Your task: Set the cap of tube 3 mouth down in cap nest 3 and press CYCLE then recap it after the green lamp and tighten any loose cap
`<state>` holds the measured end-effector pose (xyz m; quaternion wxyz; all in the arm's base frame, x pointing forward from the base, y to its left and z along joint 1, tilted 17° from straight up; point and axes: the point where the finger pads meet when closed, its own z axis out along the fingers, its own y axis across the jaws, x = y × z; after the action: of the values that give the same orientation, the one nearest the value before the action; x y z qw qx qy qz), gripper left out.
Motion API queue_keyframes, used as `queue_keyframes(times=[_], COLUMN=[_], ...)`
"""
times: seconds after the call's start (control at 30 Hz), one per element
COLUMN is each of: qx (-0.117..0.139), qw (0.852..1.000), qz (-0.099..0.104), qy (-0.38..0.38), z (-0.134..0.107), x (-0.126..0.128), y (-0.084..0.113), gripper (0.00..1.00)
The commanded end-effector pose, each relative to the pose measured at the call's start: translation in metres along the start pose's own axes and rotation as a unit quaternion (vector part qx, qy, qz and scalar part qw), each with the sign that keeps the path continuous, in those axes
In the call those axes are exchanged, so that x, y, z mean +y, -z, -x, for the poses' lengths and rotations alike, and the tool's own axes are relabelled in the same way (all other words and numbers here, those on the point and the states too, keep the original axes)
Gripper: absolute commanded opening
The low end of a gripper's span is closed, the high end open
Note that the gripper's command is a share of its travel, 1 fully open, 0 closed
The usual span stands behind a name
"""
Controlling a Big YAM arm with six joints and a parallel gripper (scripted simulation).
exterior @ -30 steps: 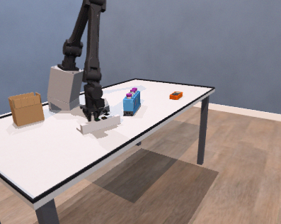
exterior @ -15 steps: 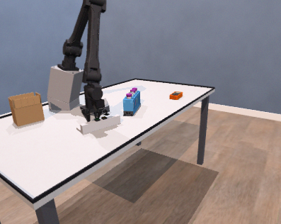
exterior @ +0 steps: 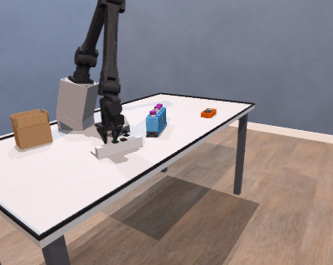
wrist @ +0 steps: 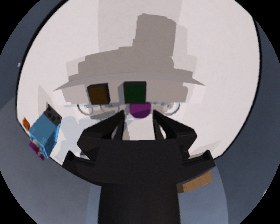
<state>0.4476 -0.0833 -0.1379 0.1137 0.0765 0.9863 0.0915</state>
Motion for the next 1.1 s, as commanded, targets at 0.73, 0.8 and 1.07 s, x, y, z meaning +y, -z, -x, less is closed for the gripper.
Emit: queue_keyframes(times=[0.73, 0.8, 1.07], qx=[-0.015, -0.020, 0.007], qw=[1.000, 1.000, 1.000], qz=[-0.003, -0.004, 0.000], qy=[0.001, 0.002, -0.006], z=[0.011, 0.016, -0.003], x=[-0.006, -0.006, -0.006], y=[0.126, 0.138, 0.124], gripper=[0.47, 0.47, 0.47])
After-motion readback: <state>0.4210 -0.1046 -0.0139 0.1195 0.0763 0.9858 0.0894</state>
